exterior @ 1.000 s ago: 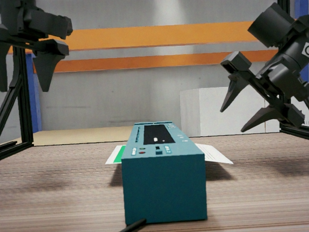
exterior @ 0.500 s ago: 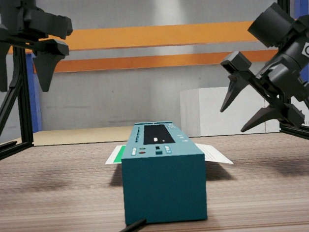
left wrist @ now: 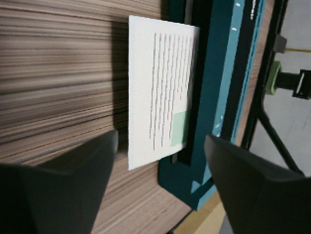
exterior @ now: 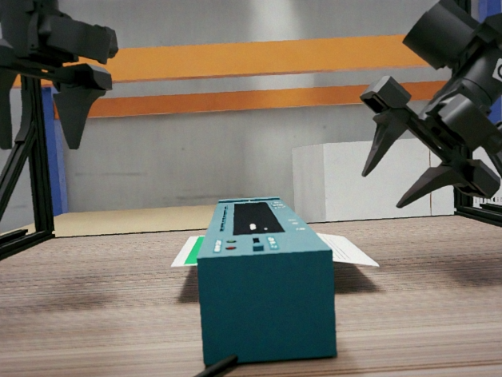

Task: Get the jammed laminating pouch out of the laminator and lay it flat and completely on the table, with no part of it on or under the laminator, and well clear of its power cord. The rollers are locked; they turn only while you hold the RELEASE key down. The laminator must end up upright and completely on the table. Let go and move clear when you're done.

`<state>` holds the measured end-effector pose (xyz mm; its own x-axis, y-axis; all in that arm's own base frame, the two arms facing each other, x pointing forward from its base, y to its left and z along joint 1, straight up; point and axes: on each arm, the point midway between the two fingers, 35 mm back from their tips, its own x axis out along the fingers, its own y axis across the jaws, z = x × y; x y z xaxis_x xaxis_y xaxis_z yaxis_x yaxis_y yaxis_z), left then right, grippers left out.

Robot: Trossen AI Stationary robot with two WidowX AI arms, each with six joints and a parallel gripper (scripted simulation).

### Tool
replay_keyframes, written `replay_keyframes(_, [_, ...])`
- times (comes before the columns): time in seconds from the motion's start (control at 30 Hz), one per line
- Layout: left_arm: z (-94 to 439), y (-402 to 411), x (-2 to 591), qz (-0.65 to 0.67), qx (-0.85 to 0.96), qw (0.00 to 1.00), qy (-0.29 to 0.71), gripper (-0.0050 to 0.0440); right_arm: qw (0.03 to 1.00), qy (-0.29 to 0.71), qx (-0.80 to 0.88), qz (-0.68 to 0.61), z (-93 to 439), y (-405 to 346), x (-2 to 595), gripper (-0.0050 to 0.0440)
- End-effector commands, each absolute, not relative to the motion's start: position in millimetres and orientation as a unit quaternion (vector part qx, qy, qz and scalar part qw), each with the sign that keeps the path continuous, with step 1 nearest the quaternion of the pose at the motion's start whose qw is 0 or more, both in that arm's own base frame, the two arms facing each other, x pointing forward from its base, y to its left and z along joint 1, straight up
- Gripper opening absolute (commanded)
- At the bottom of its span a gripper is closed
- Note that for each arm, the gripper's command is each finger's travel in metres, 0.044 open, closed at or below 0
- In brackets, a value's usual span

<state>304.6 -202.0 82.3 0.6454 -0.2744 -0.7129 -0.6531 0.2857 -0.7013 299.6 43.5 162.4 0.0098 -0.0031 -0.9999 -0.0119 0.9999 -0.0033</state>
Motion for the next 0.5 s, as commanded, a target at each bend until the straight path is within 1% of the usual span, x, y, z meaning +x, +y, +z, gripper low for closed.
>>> replay_keyframes(0.0, [110, -206, 308, 0.123, -0.593, 0.694, 0.390, 0.0266, 0.719, 0.695, -0.004, 0.004, 169, 44, 301, 0.0440])
replay_keyframes(0.17, [124, -205, 307, 0.126, -0.591, 0.694, 0.391, 0.0266, 0.719, 0.695, -0.004, 0.004, 169, 44, 301, 0.0440])
replay_keyframes(0.23, [124, -205, 307, 0.126, -0.591, 0.694, 0.391, 0.0266, 0.719, 0.695, -0.004, 0.004, 169, 44, 301, 0.0440])
replay_keyframes(0.27, [111, -204, 307, 0.127, -0.589, 0.695, 0.393, 0.0266, 0.719, 0.695, -0.004, 0.004, 169, 44, 301, 0.0440])
replay_keyframes(0.47, [117, -204, 307, 0.127, -0.590, 0.695, 0.392, 0.0266, 0.719, 0.695, -0.004, 0.004, 169, 44, 301, 0.0440])
